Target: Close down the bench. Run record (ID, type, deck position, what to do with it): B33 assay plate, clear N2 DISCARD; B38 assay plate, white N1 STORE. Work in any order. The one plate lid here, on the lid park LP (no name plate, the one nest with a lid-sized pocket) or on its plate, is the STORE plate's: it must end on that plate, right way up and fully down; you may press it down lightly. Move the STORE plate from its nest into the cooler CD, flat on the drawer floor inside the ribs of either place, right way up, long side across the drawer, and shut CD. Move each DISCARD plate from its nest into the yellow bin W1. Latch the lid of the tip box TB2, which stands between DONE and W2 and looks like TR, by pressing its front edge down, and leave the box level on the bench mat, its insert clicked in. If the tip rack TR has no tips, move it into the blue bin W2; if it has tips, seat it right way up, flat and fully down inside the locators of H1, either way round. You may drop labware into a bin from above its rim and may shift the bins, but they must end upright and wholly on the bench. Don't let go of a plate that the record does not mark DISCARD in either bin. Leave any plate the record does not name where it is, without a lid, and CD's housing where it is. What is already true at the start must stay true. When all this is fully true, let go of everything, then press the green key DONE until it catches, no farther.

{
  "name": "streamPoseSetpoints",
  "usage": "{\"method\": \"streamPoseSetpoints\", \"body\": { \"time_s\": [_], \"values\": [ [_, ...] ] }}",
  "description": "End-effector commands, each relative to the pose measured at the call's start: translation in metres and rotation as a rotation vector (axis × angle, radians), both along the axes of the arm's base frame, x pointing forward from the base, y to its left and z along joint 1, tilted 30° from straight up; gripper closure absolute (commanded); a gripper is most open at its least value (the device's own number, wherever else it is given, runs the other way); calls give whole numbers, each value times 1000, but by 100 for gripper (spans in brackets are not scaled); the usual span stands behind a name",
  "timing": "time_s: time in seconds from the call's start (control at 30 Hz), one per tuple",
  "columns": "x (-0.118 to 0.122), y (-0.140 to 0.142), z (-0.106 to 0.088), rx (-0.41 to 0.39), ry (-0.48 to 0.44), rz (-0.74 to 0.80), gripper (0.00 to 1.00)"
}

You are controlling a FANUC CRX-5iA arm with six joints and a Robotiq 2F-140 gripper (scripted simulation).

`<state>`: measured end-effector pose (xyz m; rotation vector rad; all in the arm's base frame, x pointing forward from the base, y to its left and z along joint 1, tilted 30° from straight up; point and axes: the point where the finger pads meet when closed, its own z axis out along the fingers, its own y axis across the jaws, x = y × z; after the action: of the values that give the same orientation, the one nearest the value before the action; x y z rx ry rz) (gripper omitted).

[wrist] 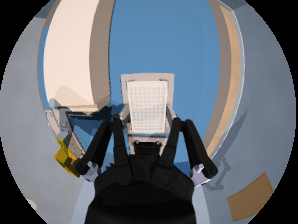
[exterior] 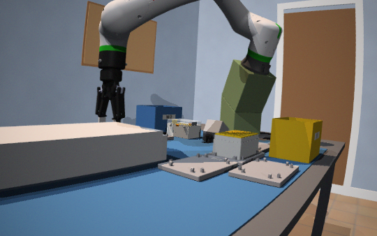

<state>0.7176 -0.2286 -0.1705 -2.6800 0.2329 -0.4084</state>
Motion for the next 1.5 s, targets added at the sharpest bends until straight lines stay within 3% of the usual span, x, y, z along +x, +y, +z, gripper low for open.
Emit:
{"method": "streamPoseSetpoints", "body": {
  "time_s": [0.0,1.47],
  "values": [
    [0,-1,1,0,0,0,100],
    [-15,-18,41,0,0,0,100]
  ]
}}
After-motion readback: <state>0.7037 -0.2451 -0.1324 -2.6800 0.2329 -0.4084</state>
